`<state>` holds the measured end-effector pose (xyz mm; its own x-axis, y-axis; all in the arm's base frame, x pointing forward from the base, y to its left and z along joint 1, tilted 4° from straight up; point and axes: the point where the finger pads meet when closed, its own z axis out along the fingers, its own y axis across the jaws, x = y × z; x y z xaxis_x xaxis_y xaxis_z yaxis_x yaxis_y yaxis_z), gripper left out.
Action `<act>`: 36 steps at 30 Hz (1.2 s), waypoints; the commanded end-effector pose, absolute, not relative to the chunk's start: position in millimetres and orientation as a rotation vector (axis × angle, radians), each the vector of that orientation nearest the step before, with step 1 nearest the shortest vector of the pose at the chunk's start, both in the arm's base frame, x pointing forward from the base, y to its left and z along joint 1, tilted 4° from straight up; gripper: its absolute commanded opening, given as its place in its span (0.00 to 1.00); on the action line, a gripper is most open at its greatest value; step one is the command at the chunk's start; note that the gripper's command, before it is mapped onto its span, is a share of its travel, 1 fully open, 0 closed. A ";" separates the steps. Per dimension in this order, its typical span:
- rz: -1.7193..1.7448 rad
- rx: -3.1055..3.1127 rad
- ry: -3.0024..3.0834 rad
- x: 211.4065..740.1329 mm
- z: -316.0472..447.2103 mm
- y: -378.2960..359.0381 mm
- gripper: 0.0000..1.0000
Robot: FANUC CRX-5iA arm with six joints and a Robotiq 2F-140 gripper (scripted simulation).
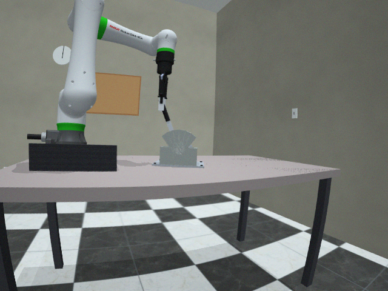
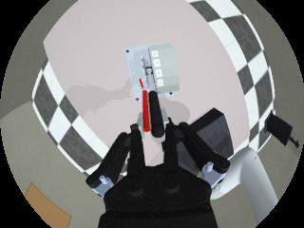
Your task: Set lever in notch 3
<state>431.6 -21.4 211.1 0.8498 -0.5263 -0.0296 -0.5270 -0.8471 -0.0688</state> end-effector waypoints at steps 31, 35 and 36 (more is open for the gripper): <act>0.014 -2.949 0.841 435.5 212.7 -23.7 0.00; 0.014 -2.949 0.841 439.5 214.4 -26.3 0.00; 0.014 -2.949 0.841 440.8 214.9 -27.1 0.00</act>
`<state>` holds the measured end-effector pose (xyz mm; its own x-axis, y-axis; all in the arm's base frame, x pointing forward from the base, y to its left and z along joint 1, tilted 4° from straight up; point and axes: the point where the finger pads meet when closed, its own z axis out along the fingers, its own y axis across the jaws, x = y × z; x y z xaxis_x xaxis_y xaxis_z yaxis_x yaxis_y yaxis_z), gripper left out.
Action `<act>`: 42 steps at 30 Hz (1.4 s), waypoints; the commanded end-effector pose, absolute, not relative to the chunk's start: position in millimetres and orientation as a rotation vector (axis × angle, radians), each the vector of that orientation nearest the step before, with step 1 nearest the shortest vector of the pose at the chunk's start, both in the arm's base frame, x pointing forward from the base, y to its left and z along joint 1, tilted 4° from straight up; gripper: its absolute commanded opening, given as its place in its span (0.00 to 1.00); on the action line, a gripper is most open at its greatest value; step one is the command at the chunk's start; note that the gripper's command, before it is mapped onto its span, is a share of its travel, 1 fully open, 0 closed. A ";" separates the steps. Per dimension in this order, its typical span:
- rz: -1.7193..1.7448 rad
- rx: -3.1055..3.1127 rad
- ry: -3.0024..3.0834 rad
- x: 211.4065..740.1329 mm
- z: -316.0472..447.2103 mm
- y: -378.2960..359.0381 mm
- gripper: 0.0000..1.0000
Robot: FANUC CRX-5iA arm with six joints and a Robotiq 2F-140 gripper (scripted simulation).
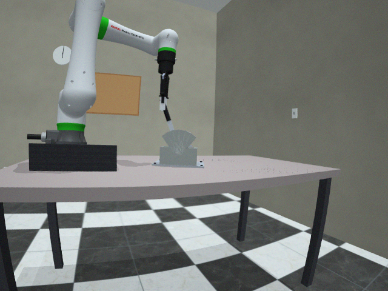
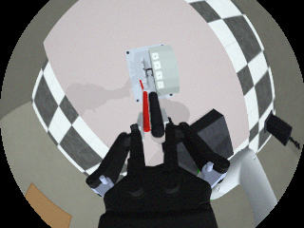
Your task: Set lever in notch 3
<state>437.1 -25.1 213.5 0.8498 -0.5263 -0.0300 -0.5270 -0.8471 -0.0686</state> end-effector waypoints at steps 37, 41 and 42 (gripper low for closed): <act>0.014 -2.949 0.841 495.1 227.4 -61.9 0.00; 0.014 -2.949 0.841 496.2 227.5 -62.6 0.00; 0.014 -2.949 0.841 496.6 227.5 -62.9 0.00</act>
